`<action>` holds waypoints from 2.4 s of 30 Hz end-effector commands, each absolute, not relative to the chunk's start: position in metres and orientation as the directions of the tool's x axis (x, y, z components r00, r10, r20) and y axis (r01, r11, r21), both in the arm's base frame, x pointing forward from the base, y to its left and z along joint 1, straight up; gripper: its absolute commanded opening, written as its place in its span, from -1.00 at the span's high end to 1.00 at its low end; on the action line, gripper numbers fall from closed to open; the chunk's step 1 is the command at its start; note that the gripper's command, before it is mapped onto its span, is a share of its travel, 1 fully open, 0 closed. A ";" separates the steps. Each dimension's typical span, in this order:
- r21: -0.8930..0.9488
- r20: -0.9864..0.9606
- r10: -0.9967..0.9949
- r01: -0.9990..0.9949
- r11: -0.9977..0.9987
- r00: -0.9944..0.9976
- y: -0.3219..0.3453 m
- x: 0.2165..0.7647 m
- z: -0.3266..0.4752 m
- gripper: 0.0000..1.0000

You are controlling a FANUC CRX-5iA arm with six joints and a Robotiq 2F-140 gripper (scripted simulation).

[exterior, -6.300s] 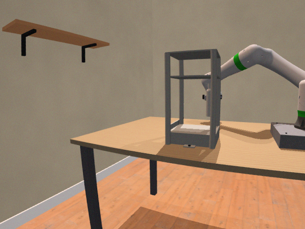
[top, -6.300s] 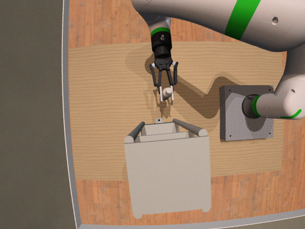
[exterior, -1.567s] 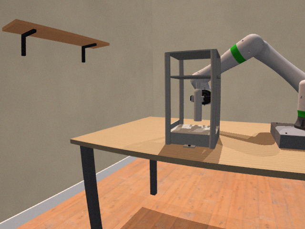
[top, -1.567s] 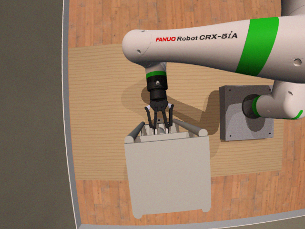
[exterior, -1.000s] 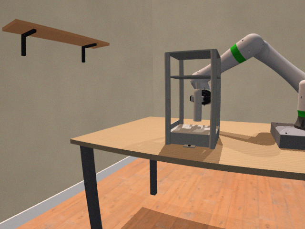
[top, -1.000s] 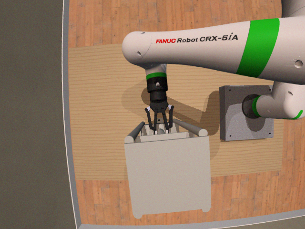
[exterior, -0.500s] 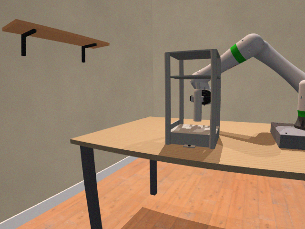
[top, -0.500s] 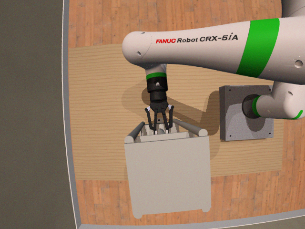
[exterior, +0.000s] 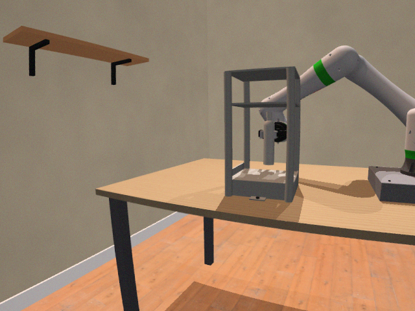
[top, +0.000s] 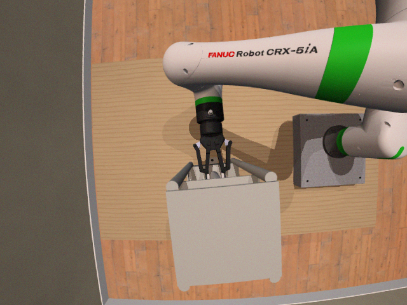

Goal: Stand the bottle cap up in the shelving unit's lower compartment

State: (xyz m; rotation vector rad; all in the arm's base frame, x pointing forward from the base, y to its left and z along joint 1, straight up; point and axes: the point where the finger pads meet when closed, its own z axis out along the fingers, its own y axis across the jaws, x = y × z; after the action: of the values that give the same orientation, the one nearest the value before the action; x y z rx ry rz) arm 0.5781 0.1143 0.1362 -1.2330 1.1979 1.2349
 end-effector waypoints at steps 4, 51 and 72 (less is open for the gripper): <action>0.003 -1.000 -0.002 -0.999 -0.033 -0.003 0.114 0.578 0.136 1.00; 0.003 -1.000 -0.002 -0.999 -0.033 -0.003 0.114 0.578 0.107 1.00; 0.003 -1.000 -0.002 -0.999 -0.033 -0.003 0.114 0.578 0.107 1.00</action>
State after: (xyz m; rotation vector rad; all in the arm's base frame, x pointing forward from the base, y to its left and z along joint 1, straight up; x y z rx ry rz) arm 0.5781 0.1142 0.1071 -1.2331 1.1978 1.2349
